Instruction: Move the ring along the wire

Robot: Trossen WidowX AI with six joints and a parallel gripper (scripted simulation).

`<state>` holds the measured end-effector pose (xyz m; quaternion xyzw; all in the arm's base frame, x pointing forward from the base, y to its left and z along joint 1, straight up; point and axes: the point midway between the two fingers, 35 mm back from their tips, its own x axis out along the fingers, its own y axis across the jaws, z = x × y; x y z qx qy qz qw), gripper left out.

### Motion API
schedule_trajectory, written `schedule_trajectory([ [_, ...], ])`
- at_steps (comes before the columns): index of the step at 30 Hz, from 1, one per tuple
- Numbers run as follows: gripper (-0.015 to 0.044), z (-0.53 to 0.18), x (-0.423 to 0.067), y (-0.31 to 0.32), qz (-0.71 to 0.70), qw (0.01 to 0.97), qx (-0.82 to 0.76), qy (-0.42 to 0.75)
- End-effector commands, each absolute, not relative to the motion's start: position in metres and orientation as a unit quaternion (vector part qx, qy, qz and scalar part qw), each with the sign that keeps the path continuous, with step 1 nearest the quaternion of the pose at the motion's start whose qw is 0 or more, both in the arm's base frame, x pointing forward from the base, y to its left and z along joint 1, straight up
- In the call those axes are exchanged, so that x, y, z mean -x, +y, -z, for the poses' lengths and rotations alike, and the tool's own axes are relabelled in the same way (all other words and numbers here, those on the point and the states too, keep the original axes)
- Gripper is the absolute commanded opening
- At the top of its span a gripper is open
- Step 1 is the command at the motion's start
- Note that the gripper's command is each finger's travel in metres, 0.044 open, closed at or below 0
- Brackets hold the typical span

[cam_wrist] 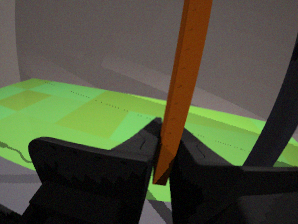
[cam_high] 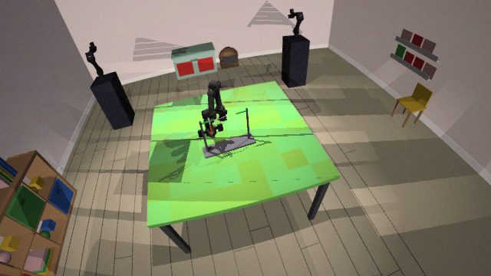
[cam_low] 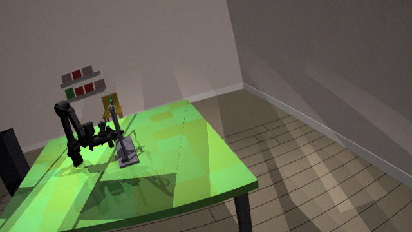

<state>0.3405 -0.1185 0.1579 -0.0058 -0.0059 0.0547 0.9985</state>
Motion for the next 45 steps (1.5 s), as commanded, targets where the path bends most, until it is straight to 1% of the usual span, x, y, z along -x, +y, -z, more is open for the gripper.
schedule_trajectory([
  [1, -0.015, -0.16, -0.341, -0.12, -0.052, 0.999, 0.006, -0.008],
  [10, -0.015, -0.16, -0.341, -0.119, -0.052, 0.999, 0.006, -0.008],
  [45, -0.015, -0.159, -0.338, -0.084, -0.051, 0.999, 0.005, -0.006],
])
